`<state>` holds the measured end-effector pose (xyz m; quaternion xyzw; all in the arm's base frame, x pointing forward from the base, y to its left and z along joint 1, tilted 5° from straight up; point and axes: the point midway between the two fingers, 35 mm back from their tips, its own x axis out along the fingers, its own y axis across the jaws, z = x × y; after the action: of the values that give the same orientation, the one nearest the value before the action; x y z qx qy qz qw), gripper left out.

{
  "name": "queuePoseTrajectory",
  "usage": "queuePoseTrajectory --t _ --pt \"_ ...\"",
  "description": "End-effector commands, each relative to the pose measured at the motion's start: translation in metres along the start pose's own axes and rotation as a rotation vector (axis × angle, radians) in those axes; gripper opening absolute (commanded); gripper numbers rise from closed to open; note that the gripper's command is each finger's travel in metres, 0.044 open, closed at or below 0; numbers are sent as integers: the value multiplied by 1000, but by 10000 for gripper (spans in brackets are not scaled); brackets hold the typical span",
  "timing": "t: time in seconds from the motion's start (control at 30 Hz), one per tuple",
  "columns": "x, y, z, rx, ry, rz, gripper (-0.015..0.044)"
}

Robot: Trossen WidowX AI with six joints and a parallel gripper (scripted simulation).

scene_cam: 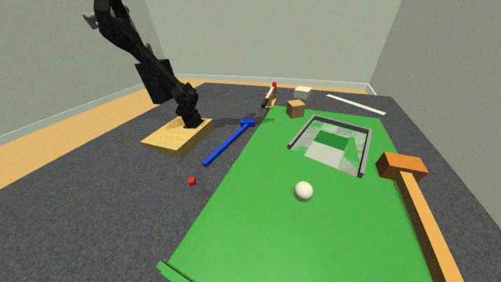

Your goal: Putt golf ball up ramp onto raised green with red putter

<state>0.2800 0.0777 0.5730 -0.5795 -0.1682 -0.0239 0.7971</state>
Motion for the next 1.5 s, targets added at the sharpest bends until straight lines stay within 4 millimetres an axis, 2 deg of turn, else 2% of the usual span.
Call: queuePoseTrajectory --t 0.0,0.23,0.5,0.7,0.93,1.03,1.1,1.47 --pt "24 73 2 4 -20 216 440" --pt "35 175 2 20 -29 521 440" --pt "17 292 -1 57 -10 898 440" --pt "-19 373 -6 95 34 1203 440" --pt "-88 451 -17 146 143 1587 440" --pt "-124 478 -19 172 210 1764 440" --pt "-141 488 -18 183 245 1845 440" --pt "-143 488 -21 184 250 1855 440"
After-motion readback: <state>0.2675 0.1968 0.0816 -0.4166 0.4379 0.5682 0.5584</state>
